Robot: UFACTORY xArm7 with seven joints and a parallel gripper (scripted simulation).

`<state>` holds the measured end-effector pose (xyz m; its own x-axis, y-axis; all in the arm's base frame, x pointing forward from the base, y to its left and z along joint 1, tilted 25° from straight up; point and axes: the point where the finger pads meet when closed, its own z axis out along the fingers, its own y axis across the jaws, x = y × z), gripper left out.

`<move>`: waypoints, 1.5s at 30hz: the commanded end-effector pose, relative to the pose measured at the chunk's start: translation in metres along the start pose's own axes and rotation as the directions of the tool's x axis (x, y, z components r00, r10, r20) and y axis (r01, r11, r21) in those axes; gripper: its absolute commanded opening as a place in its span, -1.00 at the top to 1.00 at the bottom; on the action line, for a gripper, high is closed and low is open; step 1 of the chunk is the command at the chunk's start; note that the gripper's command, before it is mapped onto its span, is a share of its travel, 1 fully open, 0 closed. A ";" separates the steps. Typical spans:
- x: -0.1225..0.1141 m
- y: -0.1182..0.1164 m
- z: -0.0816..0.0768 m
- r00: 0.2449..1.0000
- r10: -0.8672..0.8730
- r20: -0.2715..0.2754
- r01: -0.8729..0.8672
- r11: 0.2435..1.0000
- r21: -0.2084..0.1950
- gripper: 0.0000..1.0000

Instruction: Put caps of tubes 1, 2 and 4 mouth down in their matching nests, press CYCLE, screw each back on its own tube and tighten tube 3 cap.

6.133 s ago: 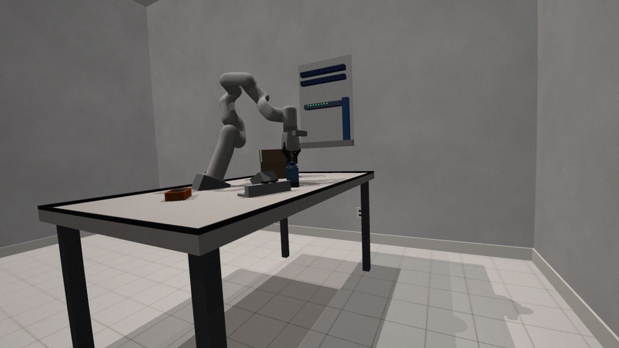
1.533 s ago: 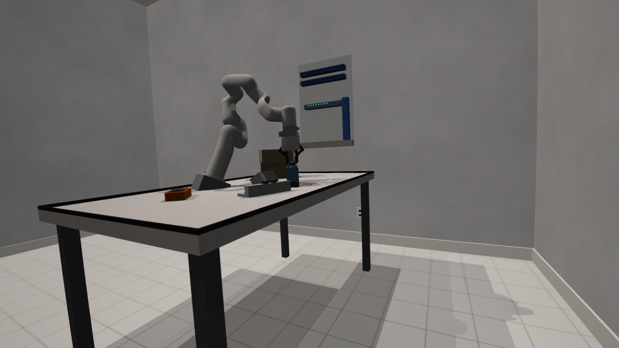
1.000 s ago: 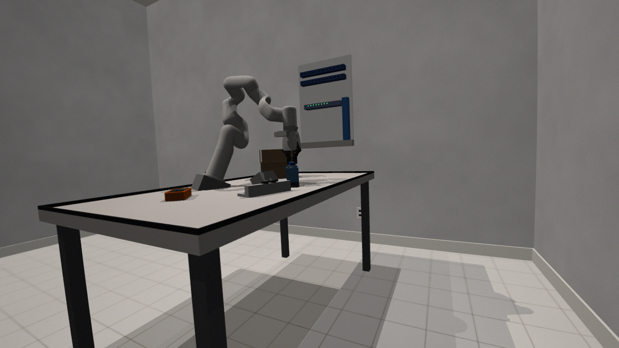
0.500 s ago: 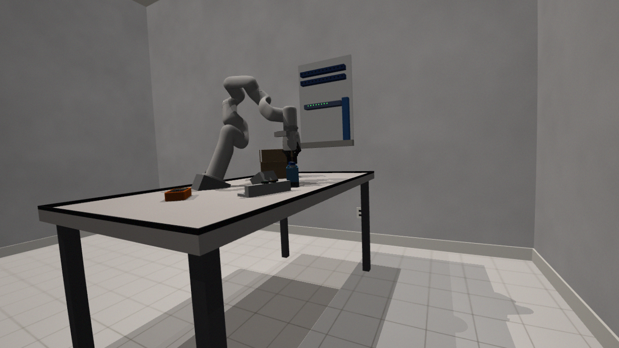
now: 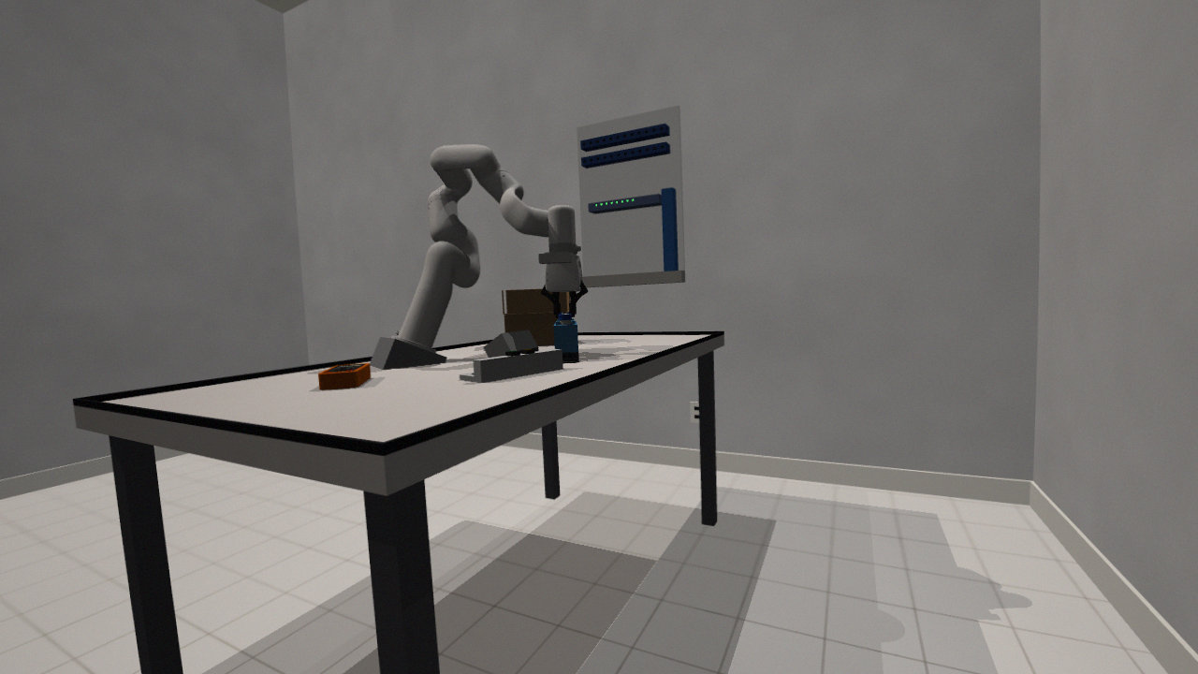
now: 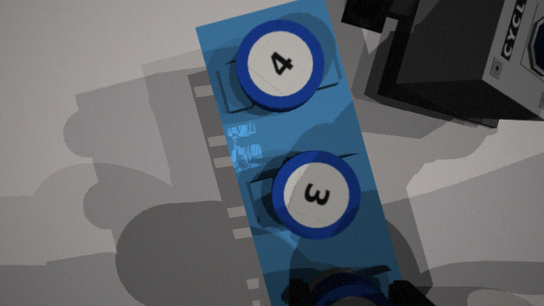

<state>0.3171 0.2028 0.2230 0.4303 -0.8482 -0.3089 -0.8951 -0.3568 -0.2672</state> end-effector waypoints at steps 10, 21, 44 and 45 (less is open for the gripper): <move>0.000 -0.001 -0.002 0.797 -0.605 0.007 0.604 0.797 0.015 1.00; 0.000 -0.001 -0.002 0.480 -0.877 0.000 0.877 0.480 0.017 1.00; 0.000 -0.002 -0.002 0.722 -0.692 0.005 0.692 0.722 0.016 0.08; 0.000 -0.002 -0.002 0.722 -0.692 0.005 0.692 0.722 0.016 0.08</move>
<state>0.3172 0.2024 0.2234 0.9724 -0.2332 0.0119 -0.2056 -0.8795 -0.4293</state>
